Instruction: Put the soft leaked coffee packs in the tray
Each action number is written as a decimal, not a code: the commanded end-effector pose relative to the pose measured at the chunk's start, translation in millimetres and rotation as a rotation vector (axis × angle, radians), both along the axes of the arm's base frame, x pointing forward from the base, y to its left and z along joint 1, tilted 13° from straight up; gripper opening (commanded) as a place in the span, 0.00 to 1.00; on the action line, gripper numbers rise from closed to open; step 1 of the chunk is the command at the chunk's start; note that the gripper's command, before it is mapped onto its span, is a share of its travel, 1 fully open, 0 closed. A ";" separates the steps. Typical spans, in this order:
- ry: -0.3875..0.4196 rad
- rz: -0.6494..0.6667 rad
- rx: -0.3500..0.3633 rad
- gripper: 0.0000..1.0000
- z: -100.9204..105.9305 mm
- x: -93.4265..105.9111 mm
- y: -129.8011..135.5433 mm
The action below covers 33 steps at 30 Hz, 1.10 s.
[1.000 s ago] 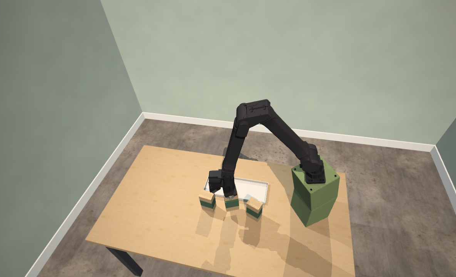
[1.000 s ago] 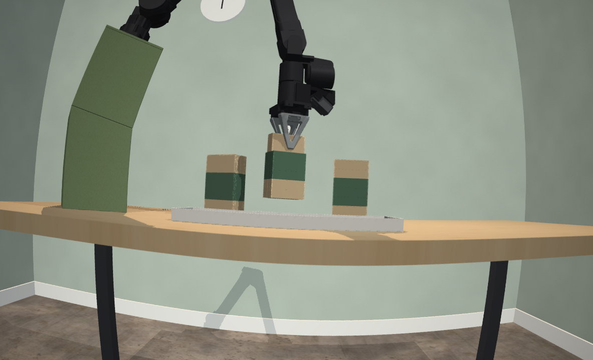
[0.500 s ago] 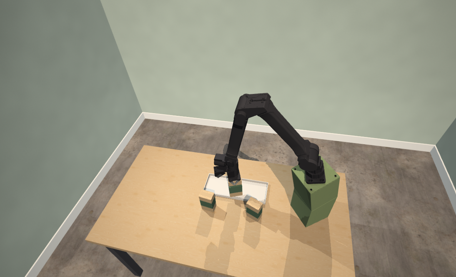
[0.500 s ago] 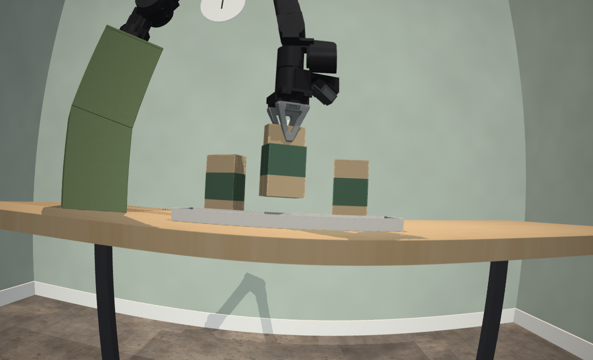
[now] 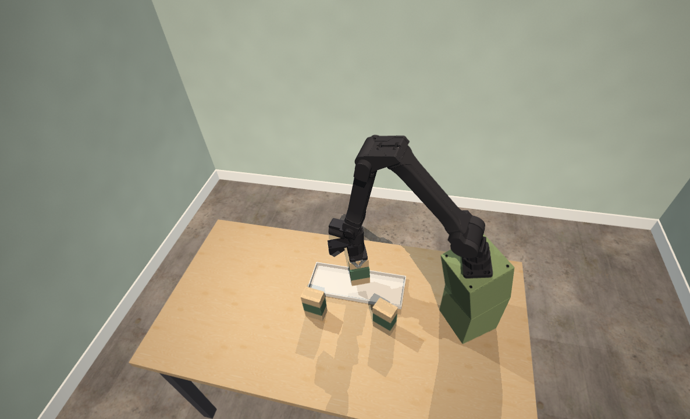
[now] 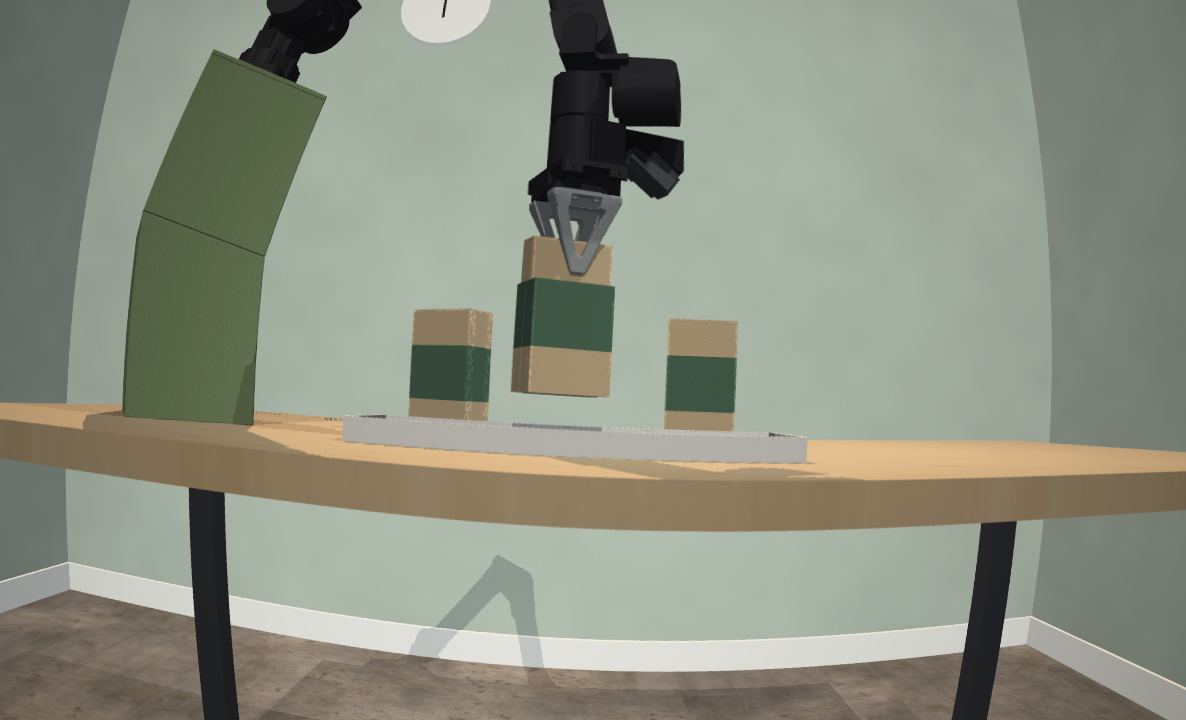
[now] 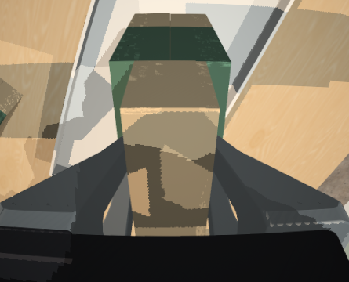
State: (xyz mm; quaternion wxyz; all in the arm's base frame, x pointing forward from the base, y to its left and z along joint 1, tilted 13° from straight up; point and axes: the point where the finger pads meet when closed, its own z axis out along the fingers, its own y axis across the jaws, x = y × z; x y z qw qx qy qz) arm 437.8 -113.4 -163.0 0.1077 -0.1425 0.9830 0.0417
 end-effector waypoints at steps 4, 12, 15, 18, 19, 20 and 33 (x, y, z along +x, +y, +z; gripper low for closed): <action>-0.004 0.049 -0.001 0.26 -3.3 10.3 2.9; -0.003 0.038 -0.001 0.26 -3.4 9.4 -0.4; -0.003 0.038 -0.001 0.26 -3.4 9.4 -0.4; -0.005 0.038 -0.002 0.26 -3.6 10.0 -0.3; -0.005 0.038 -0.002 0.26 -3.6 10.0 -0.3; -0.005 0.038 -0.002 0.26 -3.6 10.0 -0.3; -0.020 0.027 -0.005 0.26 -22.6 17.9 3.6</action>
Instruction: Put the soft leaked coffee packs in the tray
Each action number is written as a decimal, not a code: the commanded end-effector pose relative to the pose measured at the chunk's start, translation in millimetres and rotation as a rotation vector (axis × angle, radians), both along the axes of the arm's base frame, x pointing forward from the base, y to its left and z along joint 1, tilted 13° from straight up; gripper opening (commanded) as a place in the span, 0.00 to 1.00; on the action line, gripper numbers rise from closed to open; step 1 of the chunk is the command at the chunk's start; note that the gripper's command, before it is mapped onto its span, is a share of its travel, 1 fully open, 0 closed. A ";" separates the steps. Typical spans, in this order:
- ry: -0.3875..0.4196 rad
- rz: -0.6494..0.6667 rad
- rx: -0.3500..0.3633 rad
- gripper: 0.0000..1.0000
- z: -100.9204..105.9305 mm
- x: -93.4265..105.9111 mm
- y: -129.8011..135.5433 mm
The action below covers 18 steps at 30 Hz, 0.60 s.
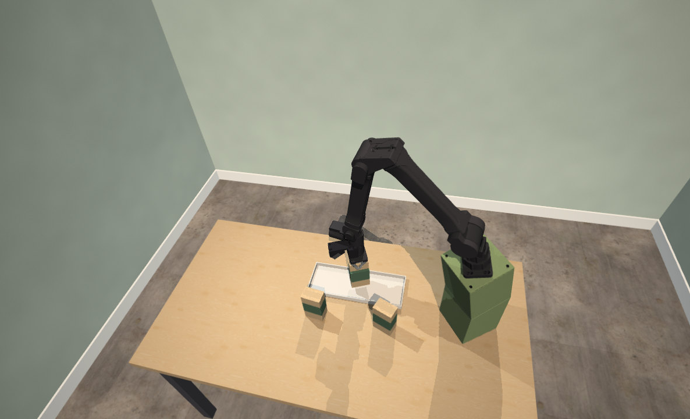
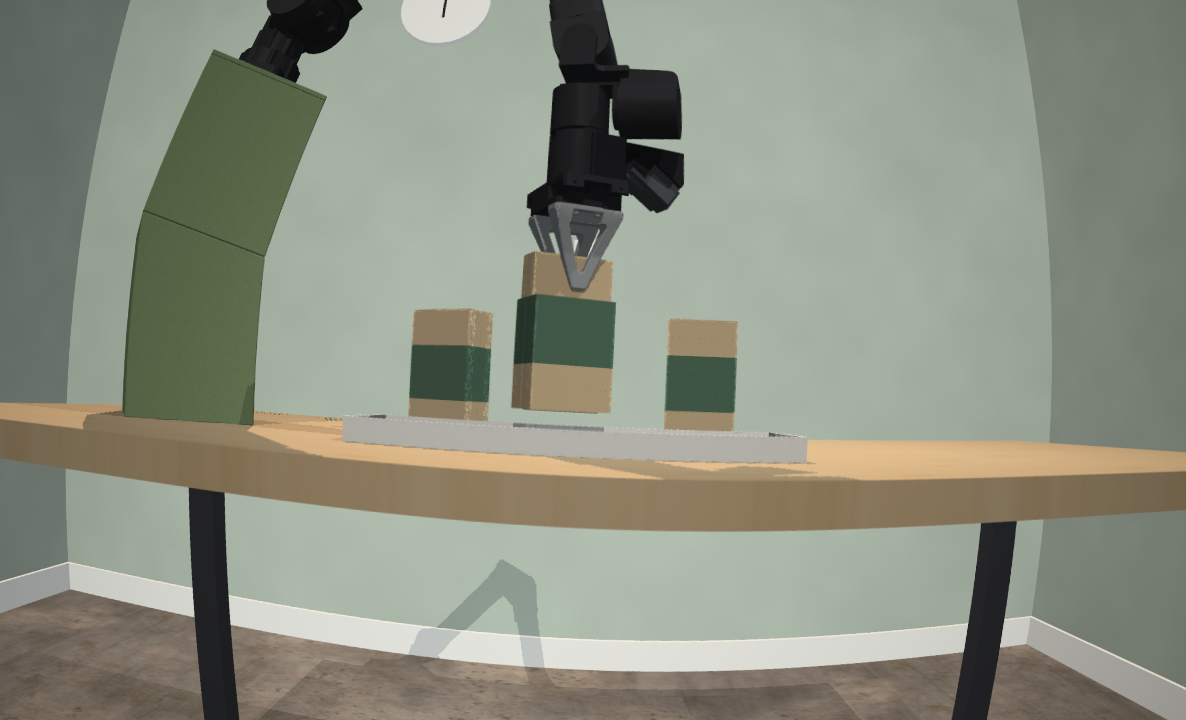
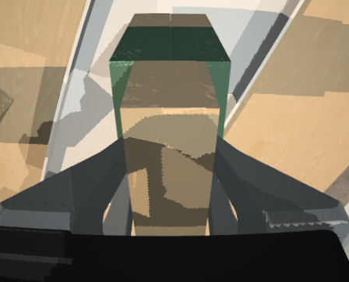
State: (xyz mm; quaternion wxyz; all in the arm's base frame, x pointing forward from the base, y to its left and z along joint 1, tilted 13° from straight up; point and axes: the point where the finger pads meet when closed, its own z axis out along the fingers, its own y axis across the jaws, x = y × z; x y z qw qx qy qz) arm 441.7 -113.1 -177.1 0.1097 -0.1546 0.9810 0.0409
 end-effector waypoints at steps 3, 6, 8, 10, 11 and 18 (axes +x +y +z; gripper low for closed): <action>-0.014 0.003 -0.002 0.26 -13.5 14.7 3.9; -0.013 0.002 -0.002 0.26 -18.3 15.2 4.2; -0.013 0.003 -0.002 0.26 -22.7 15.9 5.1; -0.012 0.003 -0.002 0.26 -26.5 16.4 5.6; -0.012 0.004 -0.002 0.26 -28.1 16.6 5.8; -0.008 0.002 -0.002 0.26 -33.6 16.1 5.0</action>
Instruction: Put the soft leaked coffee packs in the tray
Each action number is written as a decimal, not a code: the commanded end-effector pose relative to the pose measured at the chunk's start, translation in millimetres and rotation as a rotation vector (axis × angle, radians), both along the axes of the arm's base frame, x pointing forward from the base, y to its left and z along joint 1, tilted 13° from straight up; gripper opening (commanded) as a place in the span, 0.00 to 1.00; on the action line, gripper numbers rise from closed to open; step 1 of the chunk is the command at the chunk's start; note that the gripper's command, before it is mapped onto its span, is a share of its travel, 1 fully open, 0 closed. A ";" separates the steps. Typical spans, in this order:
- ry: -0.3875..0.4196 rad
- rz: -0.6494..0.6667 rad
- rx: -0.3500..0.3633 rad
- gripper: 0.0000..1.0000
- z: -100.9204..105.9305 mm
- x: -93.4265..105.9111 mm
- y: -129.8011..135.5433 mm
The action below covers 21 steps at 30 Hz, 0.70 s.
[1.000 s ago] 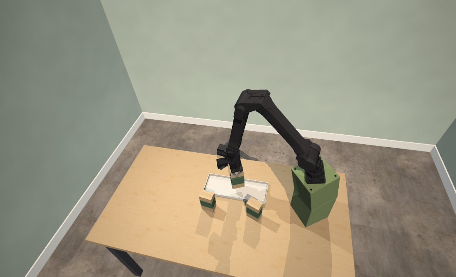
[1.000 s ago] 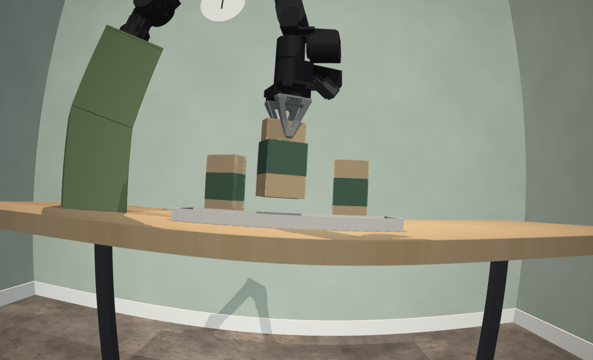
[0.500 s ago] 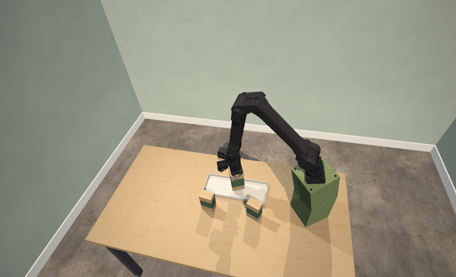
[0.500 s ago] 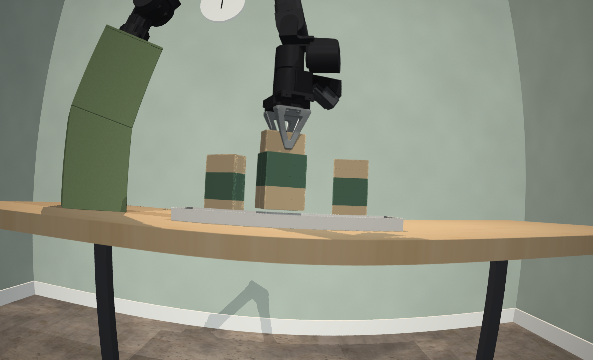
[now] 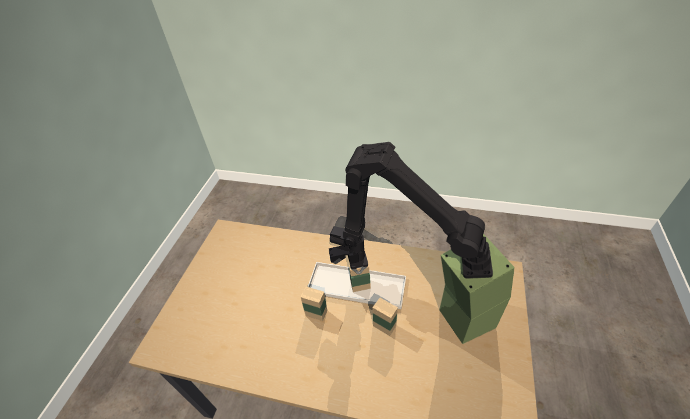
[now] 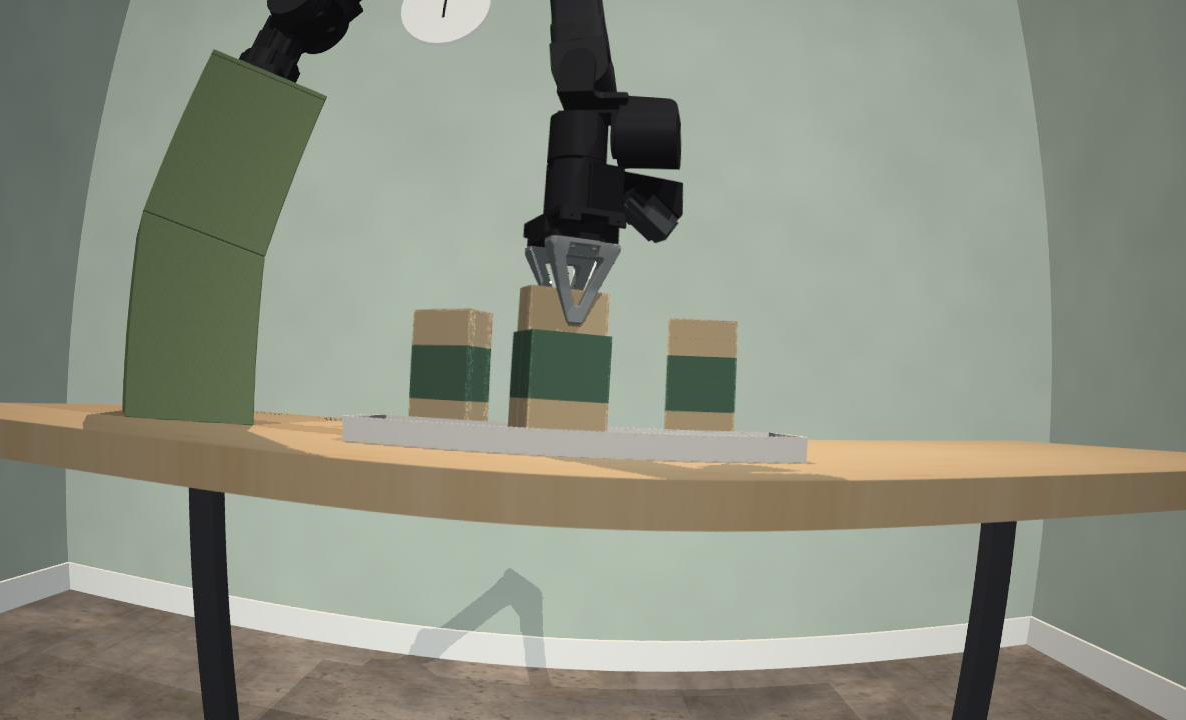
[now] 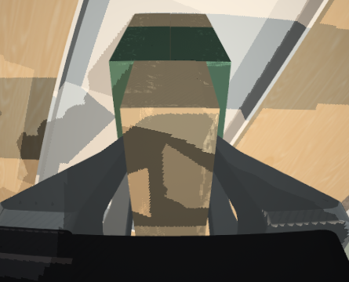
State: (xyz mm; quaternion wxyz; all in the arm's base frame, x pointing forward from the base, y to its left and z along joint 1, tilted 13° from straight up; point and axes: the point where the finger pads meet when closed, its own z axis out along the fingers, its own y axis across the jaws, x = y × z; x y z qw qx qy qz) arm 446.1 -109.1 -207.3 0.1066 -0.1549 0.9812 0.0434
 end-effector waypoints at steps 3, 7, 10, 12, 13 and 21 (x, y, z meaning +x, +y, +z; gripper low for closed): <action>-0.015 0.001 -0.006 0.26 -3.5 11.5 1.1; -0.019 0.001 -0.007 0.26 -1.1 13.1 0.6; -0.019 0.001 -0.007 0.26 -1.1 13.1 0.6; -0.019 0.001 -0.007 0.26 -1.1 13.1 0.6; -0.019 0.001 -0.007 0.26 -1.1 13.1 0.6; -0.019 0.001 -0.007 0.26 -1.1 13.1 0.6</action>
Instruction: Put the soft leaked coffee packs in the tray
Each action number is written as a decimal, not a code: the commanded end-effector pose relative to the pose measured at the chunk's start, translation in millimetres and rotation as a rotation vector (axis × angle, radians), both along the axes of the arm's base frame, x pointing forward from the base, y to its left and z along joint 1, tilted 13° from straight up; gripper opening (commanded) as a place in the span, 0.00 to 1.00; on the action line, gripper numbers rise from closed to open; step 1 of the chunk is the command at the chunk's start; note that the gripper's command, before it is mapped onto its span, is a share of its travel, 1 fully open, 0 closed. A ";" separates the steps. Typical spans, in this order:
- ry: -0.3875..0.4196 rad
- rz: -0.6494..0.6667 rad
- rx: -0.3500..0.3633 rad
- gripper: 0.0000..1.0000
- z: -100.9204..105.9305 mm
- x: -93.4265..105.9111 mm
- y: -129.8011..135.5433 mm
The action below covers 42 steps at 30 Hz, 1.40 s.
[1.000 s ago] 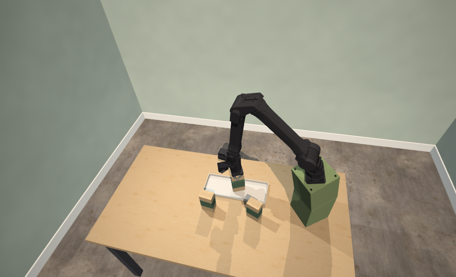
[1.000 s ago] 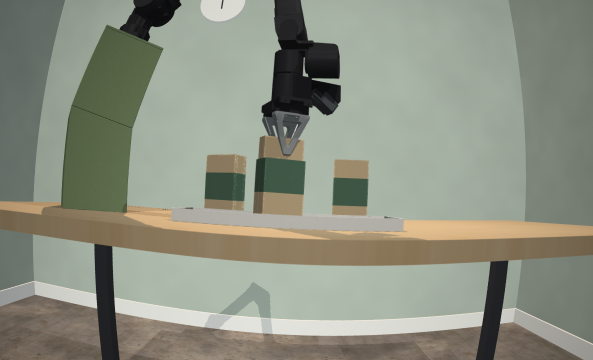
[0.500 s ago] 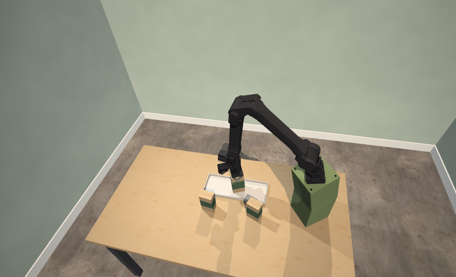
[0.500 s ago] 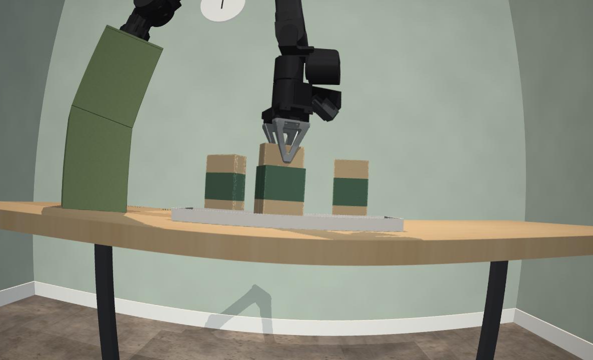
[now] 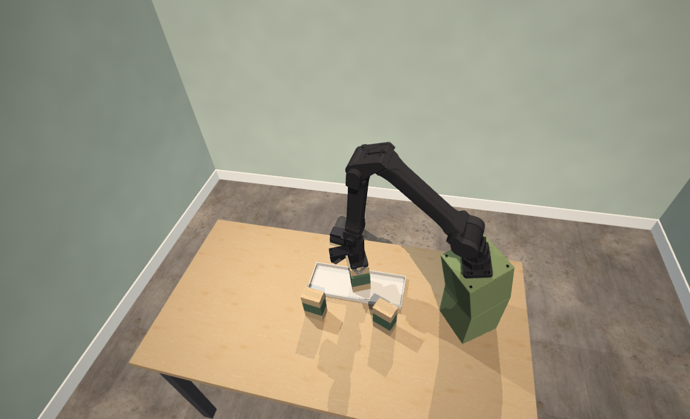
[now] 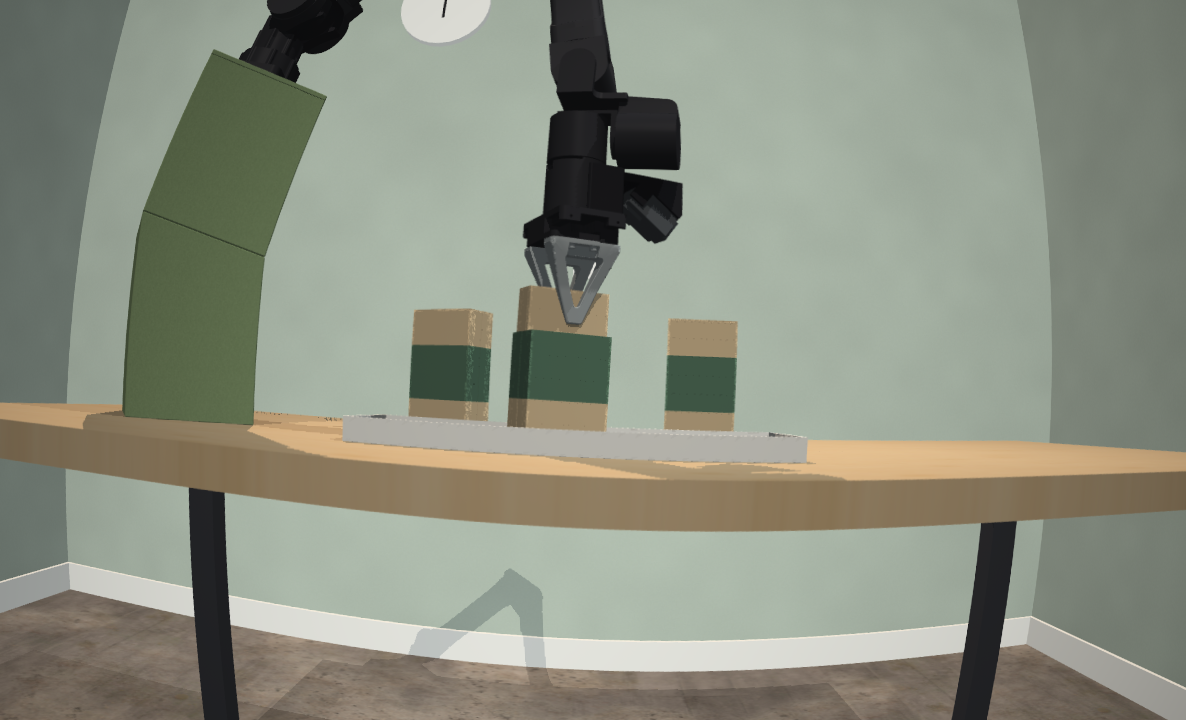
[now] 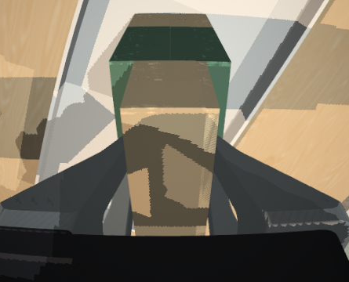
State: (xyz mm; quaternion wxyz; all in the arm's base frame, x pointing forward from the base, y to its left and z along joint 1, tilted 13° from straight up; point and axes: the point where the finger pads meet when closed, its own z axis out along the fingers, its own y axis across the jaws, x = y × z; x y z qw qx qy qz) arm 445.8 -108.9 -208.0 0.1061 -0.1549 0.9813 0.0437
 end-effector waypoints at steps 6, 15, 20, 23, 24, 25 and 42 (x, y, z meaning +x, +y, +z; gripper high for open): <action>-0.020 0.001 -0.007 0.26 -0.4 13.4 0.5; -0.020 0.001 -0.007 0.26 -0.4 13.4 0.5; -0.020 0.002 -0.007 0.79 -0.4 13.4 0.5; -0.020 0.002 -0.007 0.79 -0.4 13.5 0.5; -0.020 0.002 -0.007 0.79 -0.4 13.5 0.5; -0.020 0.002 -0.007 0.79 -0.4 13.5 0.5; -0.020 0.002 -0.007 0.79 -0.4 13.5 0.5</action>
